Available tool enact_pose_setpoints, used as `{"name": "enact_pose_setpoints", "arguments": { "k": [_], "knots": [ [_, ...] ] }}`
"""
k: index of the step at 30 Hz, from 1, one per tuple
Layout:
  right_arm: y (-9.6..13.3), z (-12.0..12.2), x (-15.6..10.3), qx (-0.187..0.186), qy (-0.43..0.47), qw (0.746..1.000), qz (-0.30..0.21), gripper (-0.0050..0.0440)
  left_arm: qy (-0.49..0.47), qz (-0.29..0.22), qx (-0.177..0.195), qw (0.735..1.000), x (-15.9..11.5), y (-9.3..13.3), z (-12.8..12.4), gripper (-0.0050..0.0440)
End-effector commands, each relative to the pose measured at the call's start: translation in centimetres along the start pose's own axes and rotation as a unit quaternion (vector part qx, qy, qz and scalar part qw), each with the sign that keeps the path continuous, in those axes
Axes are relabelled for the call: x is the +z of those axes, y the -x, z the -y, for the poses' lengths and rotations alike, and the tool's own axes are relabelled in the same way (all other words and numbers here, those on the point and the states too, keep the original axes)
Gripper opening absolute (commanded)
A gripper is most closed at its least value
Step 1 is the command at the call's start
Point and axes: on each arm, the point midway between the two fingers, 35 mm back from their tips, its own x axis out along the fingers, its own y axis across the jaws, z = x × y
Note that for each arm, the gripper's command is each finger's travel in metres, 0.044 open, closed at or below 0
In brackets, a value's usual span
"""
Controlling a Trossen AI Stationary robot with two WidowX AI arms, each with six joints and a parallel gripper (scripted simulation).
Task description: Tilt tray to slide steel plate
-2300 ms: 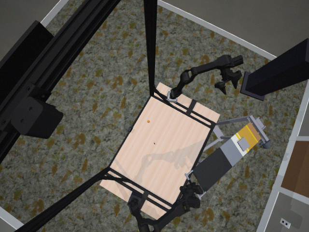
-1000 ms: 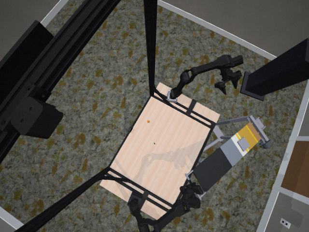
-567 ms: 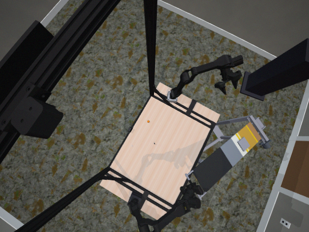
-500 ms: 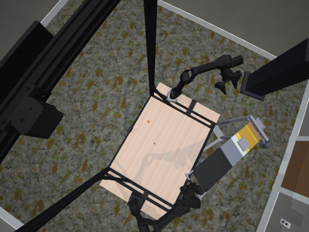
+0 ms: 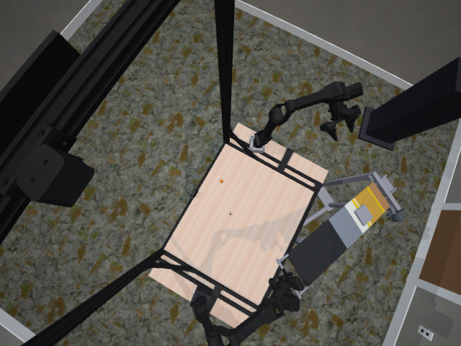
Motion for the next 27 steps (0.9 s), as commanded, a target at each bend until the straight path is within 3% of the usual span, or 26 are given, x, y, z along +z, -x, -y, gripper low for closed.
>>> {"name": "enact_pose_setpoints", "arguments": {
  "k": [1,12,27],
  "knots": [
    [1.8,-2.1,0.2,0.024,0.000,1.000,0.003,0.0000,-0.001,0.000,0.000,1.000,0.0,0.0,0.0,0.0440],
    [2.1,-2.6,0.2,0.030,0.000,1.000,0.003,0.0000,-0.001,0.000,0.000,1.000,0.0,0.0,0.0,0.0440],
    [1.0,-0.7,0.2,0.019,0.000,1.000,0.003,0.0000,-0.001,0.000,0.000,1.000,0.0,0.0,0.0,0.0440]
  ]
}}
